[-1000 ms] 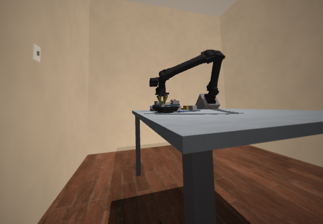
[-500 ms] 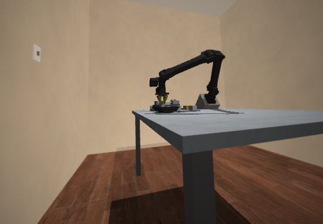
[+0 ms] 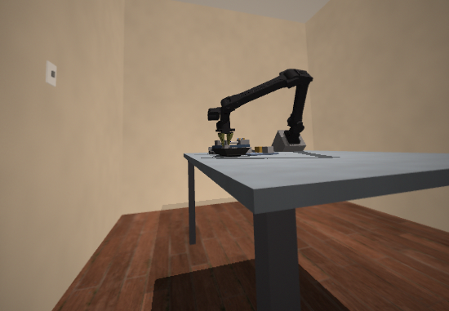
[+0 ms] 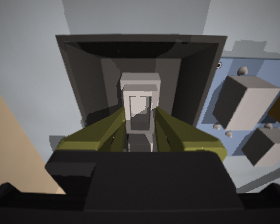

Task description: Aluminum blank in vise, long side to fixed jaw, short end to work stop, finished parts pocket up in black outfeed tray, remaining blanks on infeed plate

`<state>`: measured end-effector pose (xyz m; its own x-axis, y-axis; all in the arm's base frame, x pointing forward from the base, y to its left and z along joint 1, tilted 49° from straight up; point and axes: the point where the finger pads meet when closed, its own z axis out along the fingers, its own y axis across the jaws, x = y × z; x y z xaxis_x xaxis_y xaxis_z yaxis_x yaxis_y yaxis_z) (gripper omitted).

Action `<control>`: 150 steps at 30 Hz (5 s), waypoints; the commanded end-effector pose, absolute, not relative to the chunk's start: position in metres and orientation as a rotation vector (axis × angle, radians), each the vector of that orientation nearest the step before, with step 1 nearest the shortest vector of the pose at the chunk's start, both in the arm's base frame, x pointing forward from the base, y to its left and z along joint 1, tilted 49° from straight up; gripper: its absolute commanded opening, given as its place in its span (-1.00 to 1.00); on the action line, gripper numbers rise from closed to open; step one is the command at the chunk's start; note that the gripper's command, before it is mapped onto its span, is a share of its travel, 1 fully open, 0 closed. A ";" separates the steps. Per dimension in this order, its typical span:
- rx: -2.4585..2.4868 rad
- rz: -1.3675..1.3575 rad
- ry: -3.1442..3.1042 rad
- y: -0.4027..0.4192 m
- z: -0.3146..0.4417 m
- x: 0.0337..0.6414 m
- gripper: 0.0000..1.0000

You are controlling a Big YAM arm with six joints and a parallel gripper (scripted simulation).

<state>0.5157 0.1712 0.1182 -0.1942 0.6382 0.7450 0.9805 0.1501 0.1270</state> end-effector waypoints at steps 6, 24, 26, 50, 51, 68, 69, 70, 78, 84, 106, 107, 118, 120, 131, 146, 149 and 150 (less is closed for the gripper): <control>-1.523 -0.846 -1.914 0.183 0.122 0.513 -1.00; -1.527 -0.831 -1.905 0.188 0.111 0.512 -1.00; -1.526 -0.833 -1.906 0.189 0.111 0.513 -1.00; -1.523 -0.834 -1.910 0.190 0.110 0.514 -1.00; -1.523 -0.834 -1.910 0.190 0.110 0.514 -1.00; -1.523 -0.835 -1.911 0.190 0.111 0.514 -1.00; -1.523 -0.835 -1.911 0.190 0.111 0.514 -1.00; -1.523 -0.835 -1.911 0.190 0.111 0.514 -1.00; -1.523 -0.835 -1.911 0.190 0.111 0.514 0.28; -1.523 -0.836 -1.911 0.190 0.111 0.514 0.28; -1.523 -0.836 -1.911 0.190 0.111 0.514 0.28; -1.523 -0.836 -1.911 0.190 0.111 0.514 0.28; -1.534 -0.862 -1.916 0.174 0.126 0.521 0.28; -1.537 -0.873 -1.919 0.167 0.134 0.523 0.28; -1.544 -0.892 -1.924 0.129 0.168 0.528 0.28; -1.543 -0.879 -1.927 0.081 0.207 0.528 0.28; -1.545 -0.877 -1.926 0.073 0.212 0.528 0.28; -1.546 -0.877 -1.925 0.071 0.213 0.528 0.28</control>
<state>0.5170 0.0865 0.1938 -0.1778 0.6382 0.7490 0.9835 0.1406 0.1137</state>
